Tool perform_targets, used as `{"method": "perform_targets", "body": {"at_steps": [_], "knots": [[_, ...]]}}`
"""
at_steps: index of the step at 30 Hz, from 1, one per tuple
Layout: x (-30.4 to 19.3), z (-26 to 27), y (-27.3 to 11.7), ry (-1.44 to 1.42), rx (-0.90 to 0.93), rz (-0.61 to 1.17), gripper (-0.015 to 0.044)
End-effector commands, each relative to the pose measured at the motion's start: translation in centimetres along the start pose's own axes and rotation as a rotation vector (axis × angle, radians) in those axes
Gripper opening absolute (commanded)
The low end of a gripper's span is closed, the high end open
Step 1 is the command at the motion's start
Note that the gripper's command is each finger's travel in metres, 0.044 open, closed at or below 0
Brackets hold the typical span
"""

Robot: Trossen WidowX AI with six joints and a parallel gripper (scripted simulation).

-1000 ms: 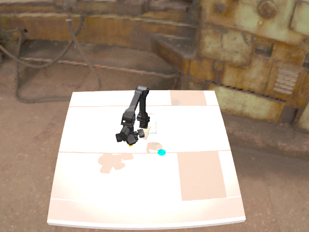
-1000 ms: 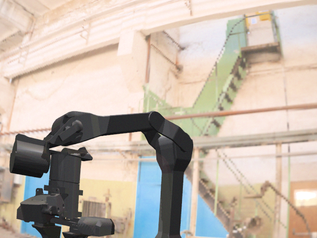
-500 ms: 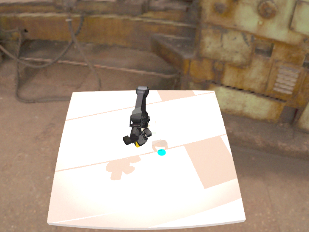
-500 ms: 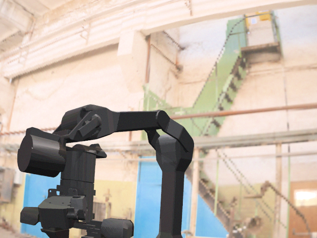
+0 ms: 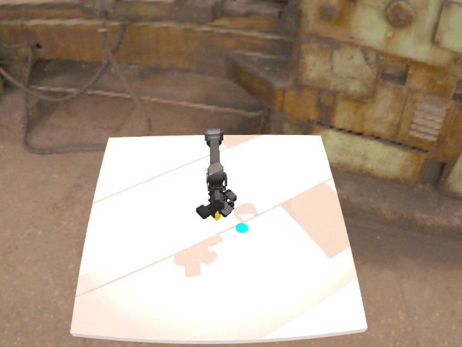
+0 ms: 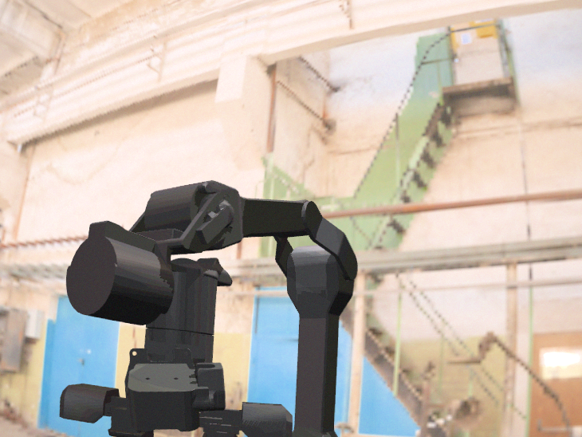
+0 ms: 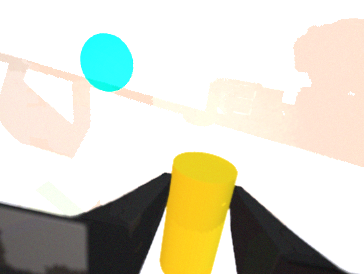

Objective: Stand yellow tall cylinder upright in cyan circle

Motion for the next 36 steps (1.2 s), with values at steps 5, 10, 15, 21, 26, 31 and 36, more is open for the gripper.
{"method": "perform_targets", "body": {"at_steps": [5, 10, 15, 21, 26, 31, 36], "knots": [[1.4, 2.3, -0.3, -0.121, -0.005, 0.001, 0.0105], [2.2, 3.8, -0.4, -0.189, -0.004, 0.000, 0.0105], [2.8, 5.3, -0.6, -0.256, -0.004, -0.001, 0.0105], [3.5, 7.1, -0.7, -0.338, -0.004, -0.003, 0.0105], [3.9, 8.7, -0.9, -0.405, -0.005, -0.005, 0.0105], [4.2, 10.3, -1.1, -0.473, -0.005, -0.007, 0.0105], [4.4, 11.7, -1.2, -0.532, -0.005, -0.009, 0.0105]]}}
Point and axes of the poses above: the point midway between the two fingers, 35 mm back from their tips, its own y axis out along the fingers, its own z axis across the jaws, x = y × z, the point moved 5 cm from there along -y, back along the fingers
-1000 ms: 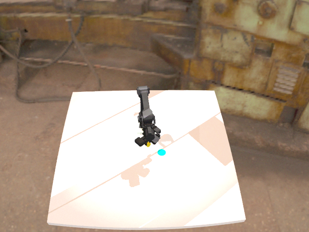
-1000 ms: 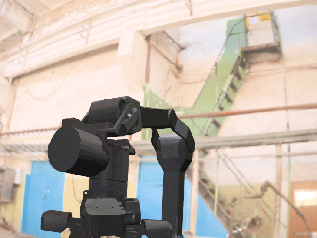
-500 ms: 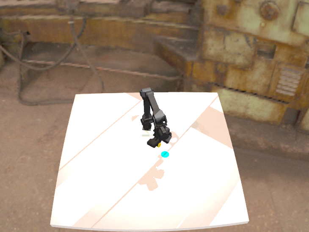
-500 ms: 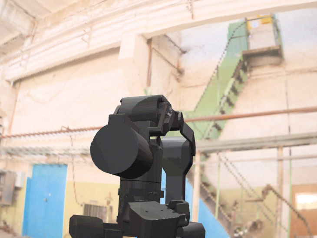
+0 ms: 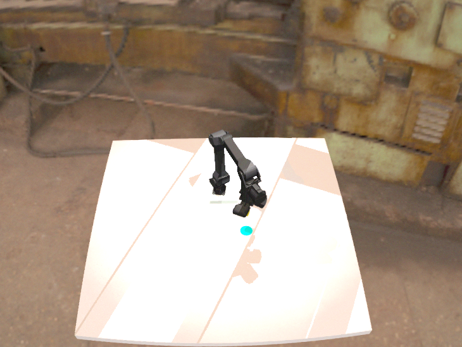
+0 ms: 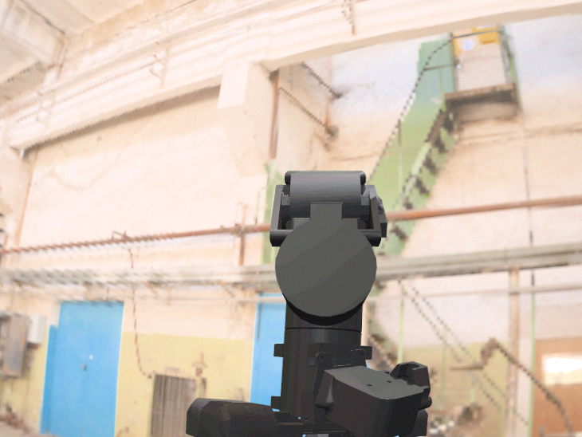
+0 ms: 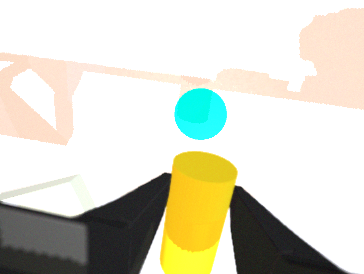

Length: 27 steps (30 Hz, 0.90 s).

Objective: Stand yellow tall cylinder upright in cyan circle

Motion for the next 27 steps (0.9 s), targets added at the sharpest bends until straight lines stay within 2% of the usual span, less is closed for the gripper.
{"method": "perform_targets", "body": {"at_steps": [1, 27], "knots": [[0.5, 0.8, -0.2, -0.048, -0.006, 0.001, 0.0105], [0.6, -0.1, 1.3, 0.043, 0.037, -0.153, 0.0105]]}}
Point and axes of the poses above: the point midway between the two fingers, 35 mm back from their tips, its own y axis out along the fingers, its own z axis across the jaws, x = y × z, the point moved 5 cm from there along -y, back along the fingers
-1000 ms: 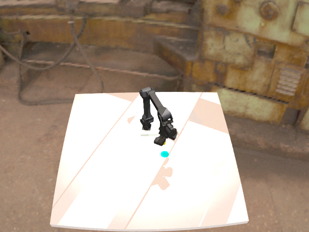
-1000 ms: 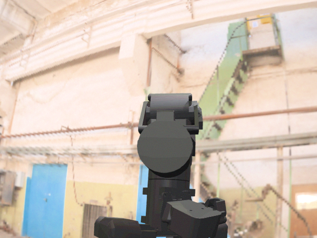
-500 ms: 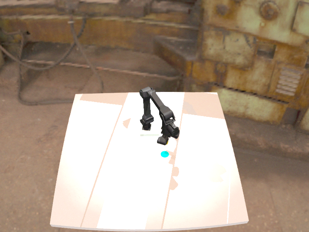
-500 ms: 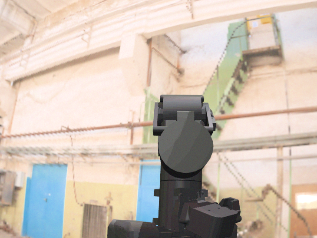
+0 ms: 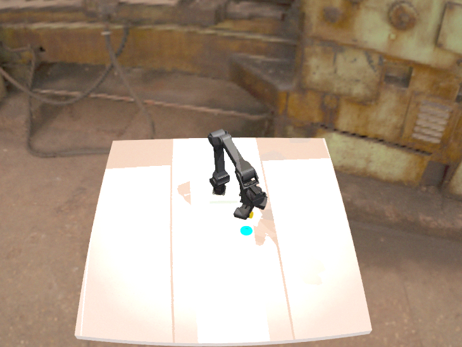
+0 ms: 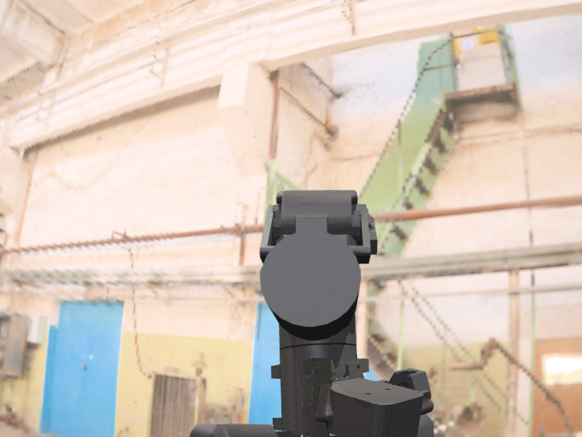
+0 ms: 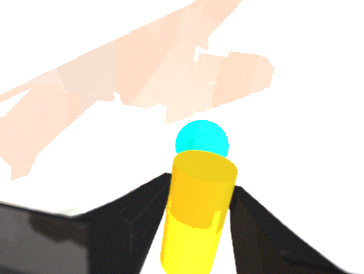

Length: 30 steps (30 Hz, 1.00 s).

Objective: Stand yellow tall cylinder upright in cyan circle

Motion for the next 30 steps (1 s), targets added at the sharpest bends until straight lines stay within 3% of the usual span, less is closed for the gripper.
{"method": "perform_targets", "body": {"at_steps": [1, 30], "knots": [[0.0, -0.1, 0.1, 0.022, 0.005, -0.042, 0.0105], [-0.3, -1.4, 1.5, 0.116, 0.042, -0.245, 0.0105]]}}
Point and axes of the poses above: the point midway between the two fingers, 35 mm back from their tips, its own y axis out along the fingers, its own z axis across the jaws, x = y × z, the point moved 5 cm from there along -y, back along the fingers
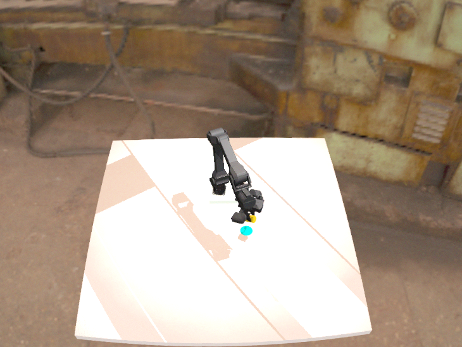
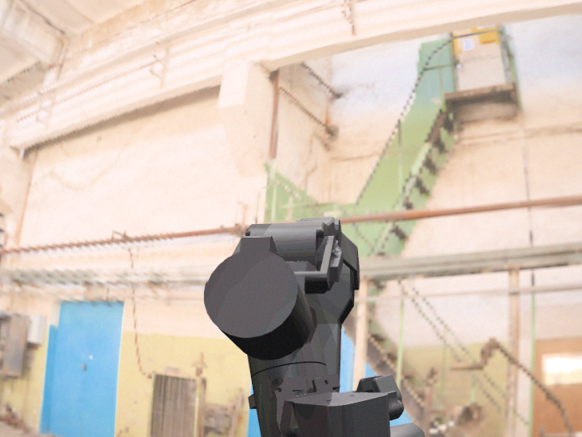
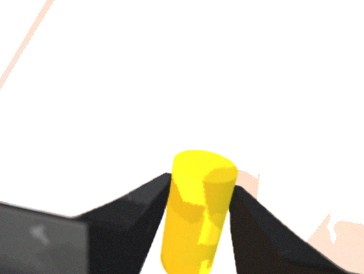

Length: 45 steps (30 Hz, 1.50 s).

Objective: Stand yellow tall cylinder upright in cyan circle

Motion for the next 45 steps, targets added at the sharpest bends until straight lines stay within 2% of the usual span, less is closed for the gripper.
{"method": "perform_targets", "body": {"at_steps": [1, 45], "knots": [[0.0, -0.1, -0.1, 0.016, 0.003, -0.043, 0.0105], [-1.1, -1.9, 0.9, 0.096, 0.040, -0.349, 0.0105]]}}
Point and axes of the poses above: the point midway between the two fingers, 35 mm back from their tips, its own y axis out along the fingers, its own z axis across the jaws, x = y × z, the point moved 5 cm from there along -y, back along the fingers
